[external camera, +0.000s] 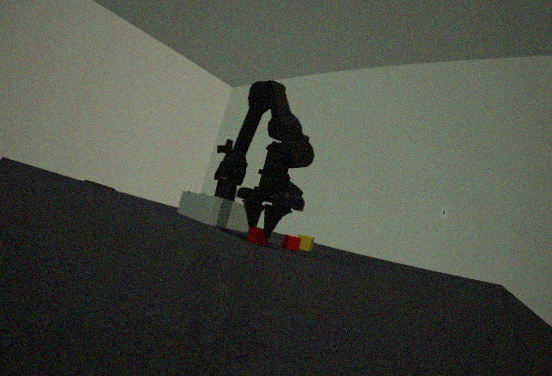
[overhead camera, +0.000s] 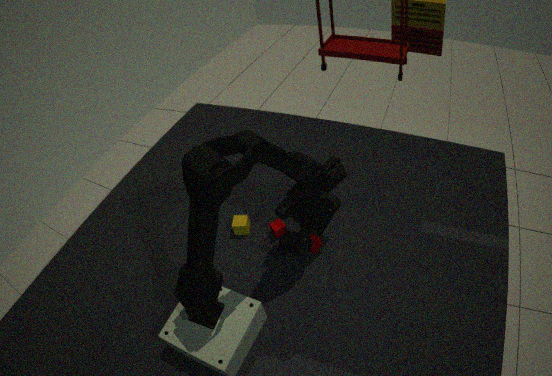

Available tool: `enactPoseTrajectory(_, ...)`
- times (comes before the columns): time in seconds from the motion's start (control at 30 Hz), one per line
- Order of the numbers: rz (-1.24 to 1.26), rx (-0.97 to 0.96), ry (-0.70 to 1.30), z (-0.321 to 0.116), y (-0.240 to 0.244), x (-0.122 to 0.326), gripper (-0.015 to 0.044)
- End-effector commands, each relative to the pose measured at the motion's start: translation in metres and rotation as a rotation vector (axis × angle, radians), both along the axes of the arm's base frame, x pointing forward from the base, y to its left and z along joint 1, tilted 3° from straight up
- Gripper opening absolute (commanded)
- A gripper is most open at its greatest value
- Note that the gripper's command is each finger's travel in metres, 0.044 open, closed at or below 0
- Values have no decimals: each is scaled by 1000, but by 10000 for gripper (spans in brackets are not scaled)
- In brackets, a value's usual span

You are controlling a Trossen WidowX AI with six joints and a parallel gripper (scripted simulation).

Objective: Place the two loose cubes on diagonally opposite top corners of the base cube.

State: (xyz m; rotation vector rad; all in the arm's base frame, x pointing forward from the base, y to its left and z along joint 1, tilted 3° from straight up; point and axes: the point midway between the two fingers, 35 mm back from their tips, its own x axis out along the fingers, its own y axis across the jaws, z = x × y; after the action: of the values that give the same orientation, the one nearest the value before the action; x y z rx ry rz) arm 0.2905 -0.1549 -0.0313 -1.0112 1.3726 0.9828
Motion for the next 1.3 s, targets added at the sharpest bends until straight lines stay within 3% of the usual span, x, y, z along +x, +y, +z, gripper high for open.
enactPoseTrajectory(0.0,3,5,2,-4,1,-2,239)
enactPoseTrajectory(0.17,3,5,2,-4,1,-2,108)
enactPoseTrajectory(1.27,3,5,1,84,2,4,105)
